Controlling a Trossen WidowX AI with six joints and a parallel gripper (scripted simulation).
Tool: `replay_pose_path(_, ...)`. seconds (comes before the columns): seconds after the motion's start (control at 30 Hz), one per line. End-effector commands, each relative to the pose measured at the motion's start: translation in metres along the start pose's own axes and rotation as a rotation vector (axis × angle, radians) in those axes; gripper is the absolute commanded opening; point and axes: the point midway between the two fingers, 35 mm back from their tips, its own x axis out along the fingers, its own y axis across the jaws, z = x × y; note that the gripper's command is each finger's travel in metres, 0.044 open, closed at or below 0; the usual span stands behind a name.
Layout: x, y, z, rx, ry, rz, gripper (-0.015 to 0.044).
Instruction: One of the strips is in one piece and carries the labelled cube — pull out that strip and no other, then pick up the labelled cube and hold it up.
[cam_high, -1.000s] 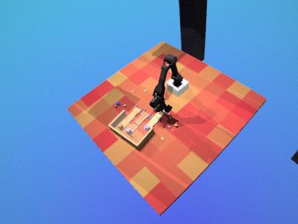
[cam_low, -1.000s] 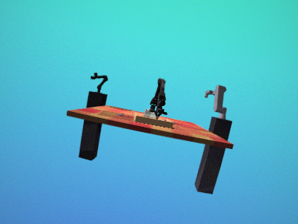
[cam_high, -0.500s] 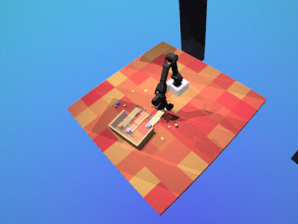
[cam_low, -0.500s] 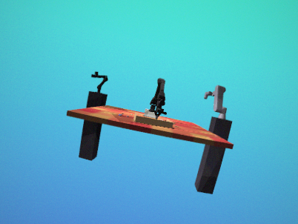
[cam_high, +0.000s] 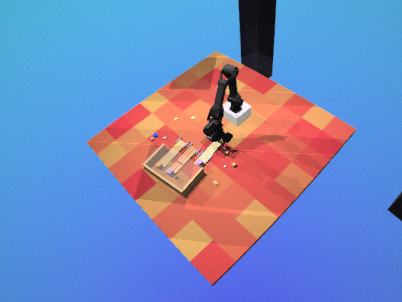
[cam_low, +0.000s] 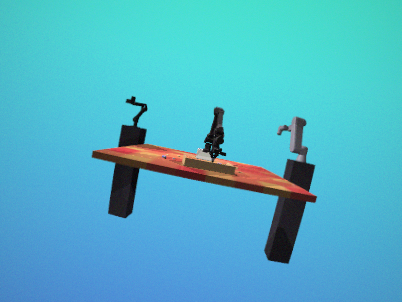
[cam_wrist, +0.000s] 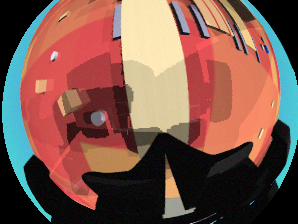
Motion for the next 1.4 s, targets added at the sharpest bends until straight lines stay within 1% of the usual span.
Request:
replay_pose_path(0.0,0.004,-0.001,-0.016,0.003,0.029,-0.003,0.0000)
replay_pose_path(0.23,0.004,0.000,-0.024,0.003,0.029,-0.003,0.0000)
replay_pose_path(1.23,0.004,0.000,-0.025,0.003,0.030,-0.003,0.0000)
replay_pose_path(1.3,-0.008,0.000,-0.014,0.001,0.009,-0.001,0.0000)
replay_pose_path(1.37,-0.032,0.000,-0.012,0.003,0.023,-0.003,0.0000)
